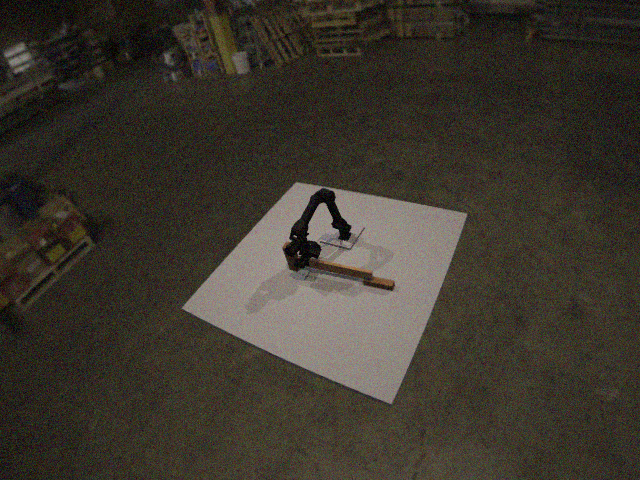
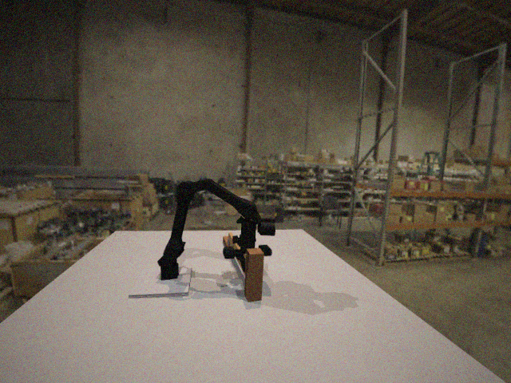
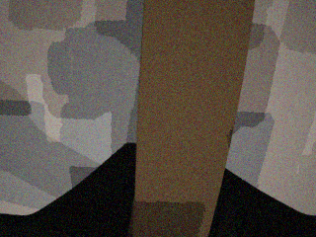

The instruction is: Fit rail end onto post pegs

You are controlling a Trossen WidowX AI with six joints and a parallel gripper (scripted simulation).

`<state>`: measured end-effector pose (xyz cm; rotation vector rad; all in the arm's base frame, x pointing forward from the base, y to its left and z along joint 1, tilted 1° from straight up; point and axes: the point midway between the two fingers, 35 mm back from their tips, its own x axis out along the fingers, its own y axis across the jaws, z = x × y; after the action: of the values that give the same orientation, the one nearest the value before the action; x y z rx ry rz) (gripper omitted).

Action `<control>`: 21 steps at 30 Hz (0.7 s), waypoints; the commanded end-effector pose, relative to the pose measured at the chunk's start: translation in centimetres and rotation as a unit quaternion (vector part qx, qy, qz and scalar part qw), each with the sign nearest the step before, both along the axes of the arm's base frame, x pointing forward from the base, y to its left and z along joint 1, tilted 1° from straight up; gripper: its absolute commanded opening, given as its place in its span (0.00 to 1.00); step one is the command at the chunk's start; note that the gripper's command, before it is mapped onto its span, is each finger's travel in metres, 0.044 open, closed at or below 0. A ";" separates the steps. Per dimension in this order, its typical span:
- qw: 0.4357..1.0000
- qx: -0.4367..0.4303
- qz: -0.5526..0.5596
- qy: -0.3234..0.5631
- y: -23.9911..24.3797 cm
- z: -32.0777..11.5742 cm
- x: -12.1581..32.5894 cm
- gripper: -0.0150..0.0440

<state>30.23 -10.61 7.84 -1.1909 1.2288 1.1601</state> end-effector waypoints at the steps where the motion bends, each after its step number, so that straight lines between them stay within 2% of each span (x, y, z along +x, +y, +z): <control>1: 1.000 0.000 0.002 -0.001 -0.2 0.1 0.0 0.25; 19: 1.000 -0.001 0.002 -0.001 -0.8 0.0 0.0 0.25; 21: 1.000 0.000 0.000 0.000 -0.6 -0.1 0.0 0.34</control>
<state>30.19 -11.19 7.78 -1.1898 1.2284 1.1612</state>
